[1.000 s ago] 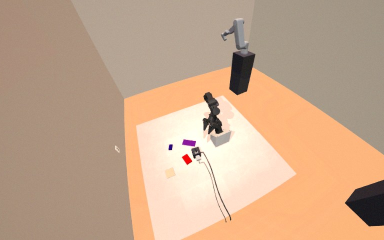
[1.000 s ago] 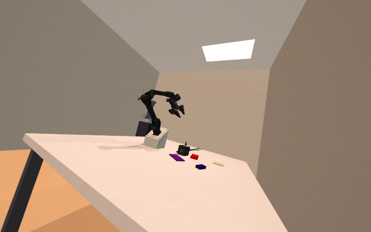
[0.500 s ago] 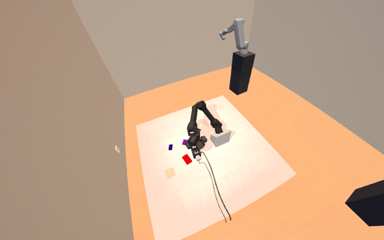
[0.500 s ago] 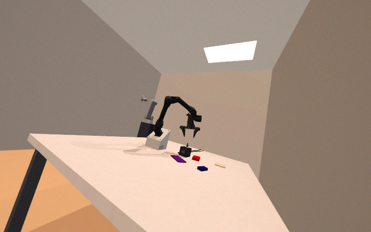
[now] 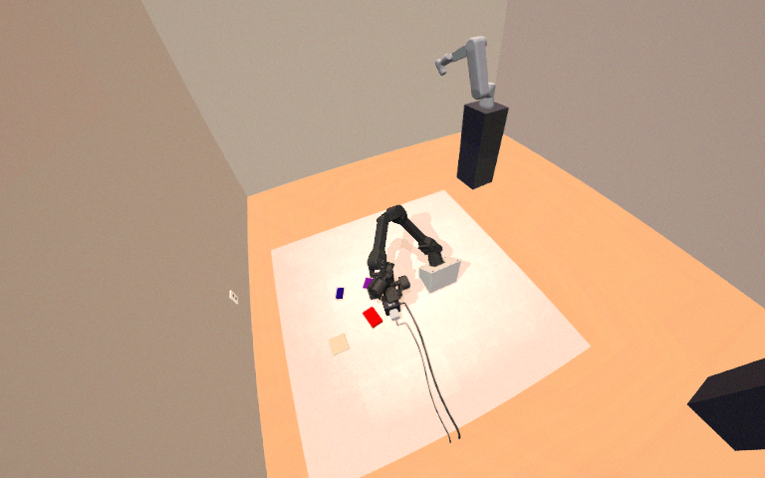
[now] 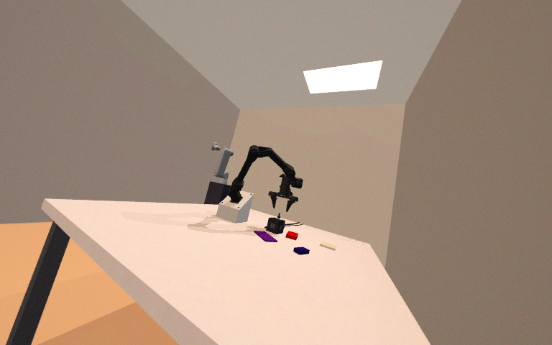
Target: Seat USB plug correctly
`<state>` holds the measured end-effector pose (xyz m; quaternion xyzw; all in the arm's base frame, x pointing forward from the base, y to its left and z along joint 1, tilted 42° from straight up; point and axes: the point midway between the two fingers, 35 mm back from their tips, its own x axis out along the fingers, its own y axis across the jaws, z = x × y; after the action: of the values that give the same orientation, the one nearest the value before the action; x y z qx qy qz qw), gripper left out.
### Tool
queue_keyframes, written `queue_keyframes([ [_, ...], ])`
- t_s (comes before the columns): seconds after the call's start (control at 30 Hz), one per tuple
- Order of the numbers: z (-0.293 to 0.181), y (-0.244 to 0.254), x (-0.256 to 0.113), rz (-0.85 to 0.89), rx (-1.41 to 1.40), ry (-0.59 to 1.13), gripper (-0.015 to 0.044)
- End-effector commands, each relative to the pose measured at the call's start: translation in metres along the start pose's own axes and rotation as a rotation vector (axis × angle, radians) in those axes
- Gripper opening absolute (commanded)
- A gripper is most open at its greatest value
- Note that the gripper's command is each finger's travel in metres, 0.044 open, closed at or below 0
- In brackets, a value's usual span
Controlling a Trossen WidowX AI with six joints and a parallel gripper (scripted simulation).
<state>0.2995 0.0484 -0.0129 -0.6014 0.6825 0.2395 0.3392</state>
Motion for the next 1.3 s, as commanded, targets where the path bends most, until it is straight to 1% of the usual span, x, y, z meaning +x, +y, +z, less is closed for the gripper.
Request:
queue_keyframes([
  [0.0, 0.000, 0.000, 0.004, 0.001, -0.001, 0.002, 0.0440],
  [0.77, 0.000, 0.000, 0.026, 0.001, -0.001, 0.003, 0.0440],
  [1.27, -0.001, 0.000, 0.024, 0.003, 0.005, 0.000, 0.0046],
])
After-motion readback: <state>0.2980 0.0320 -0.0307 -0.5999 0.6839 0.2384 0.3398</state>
